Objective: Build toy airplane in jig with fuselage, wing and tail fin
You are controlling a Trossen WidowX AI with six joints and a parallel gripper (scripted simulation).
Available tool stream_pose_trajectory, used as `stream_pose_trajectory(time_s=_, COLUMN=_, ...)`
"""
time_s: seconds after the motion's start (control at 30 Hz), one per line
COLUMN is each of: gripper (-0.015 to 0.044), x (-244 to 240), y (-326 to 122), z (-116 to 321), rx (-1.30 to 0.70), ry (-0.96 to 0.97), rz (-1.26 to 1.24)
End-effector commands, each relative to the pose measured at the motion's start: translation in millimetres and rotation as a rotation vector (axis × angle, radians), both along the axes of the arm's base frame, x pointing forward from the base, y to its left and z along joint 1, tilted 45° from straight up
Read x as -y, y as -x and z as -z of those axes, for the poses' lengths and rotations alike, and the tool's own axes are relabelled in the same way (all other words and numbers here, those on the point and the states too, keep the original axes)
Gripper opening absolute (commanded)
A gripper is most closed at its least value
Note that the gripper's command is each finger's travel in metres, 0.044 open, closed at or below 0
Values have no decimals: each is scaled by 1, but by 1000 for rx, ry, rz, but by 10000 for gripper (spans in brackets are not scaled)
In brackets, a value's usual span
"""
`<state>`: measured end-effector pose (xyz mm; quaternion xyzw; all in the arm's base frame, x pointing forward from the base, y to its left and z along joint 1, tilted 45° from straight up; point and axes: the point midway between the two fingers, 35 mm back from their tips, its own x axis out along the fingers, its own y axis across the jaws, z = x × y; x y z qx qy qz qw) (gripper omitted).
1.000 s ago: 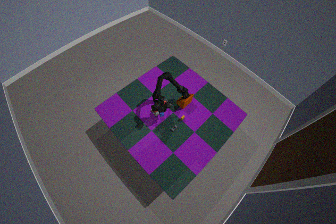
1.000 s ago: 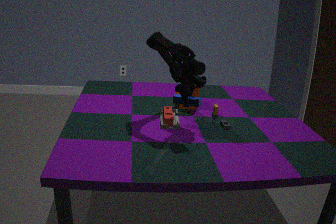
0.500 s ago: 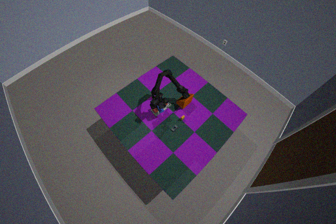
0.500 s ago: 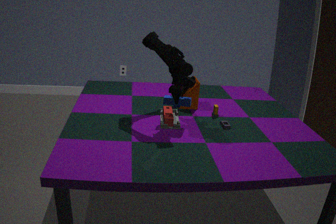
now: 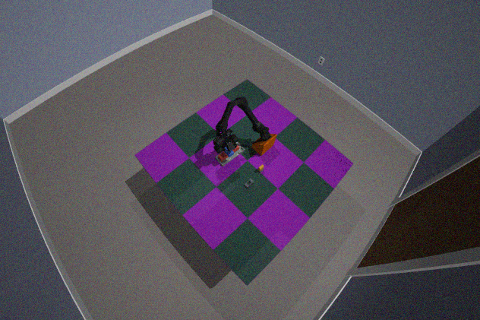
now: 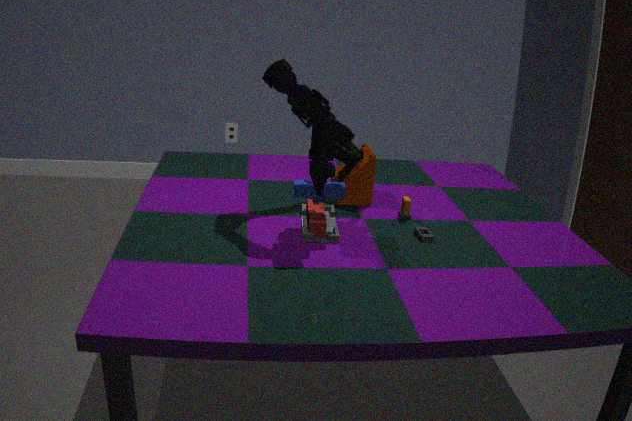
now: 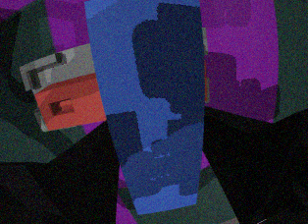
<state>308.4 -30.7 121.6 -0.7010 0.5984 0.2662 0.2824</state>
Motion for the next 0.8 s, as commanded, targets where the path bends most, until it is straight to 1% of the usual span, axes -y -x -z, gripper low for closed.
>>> stream_pose_trajectory(time_s=0.0, gripper=131, x=2, y=2, z=0, rx=-15, ry=10, rz=-16)
stream_pose_trajectory(time_s=0.07, gripper=184, x=2, y=2, z=0, rx=-15, ry=10, rz=-16)
stream_pose_trajectory(time_s=0.1, gripper=195, x=2, y=2, z=0, rx=-15, ry=10, rz=-16)
stream_pose_trajectory(time_s=0.77, gripper=195, x=2, y=2, z=0, rx=-15, ry=10, rz=-16)
